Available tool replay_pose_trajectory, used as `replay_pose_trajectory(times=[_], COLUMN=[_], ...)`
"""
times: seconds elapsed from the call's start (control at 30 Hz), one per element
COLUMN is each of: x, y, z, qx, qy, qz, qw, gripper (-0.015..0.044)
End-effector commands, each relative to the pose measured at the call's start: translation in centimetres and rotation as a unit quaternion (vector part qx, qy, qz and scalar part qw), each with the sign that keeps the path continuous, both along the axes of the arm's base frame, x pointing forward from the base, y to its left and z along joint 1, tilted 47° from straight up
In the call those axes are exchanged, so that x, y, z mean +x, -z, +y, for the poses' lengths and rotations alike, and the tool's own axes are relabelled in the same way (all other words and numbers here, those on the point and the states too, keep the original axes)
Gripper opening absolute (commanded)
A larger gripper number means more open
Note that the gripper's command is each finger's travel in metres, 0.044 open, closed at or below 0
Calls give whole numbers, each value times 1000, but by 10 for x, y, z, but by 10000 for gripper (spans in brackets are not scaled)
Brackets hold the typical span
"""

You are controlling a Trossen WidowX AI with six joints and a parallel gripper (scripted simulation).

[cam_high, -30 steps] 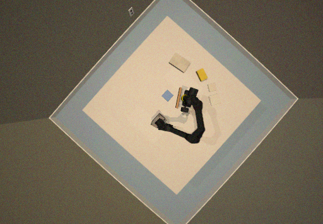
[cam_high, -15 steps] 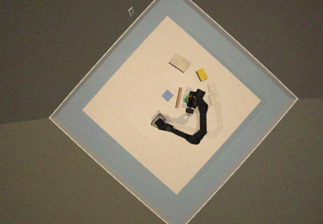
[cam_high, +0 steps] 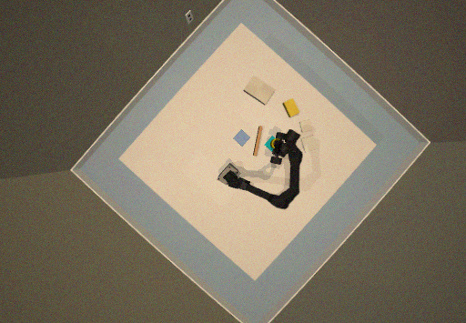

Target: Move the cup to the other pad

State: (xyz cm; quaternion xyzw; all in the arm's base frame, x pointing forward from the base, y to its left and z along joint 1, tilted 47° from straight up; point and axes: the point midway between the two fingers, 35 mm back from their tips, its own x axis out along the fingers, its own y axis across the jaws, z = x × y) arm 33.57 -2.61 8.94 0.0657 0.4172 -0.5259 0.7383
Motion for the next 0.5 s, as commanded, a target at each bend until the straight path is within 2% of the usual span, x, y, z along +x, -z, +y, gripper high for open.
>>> replay_pose_trajectory(times=[0.0,0.47], x=[0,3], y=[4,18], z=[-5,-21], qx=[-3,-3], qy=[-2,-2], qz=[3,2], qw=[1000,1000], gripper=[0,0])
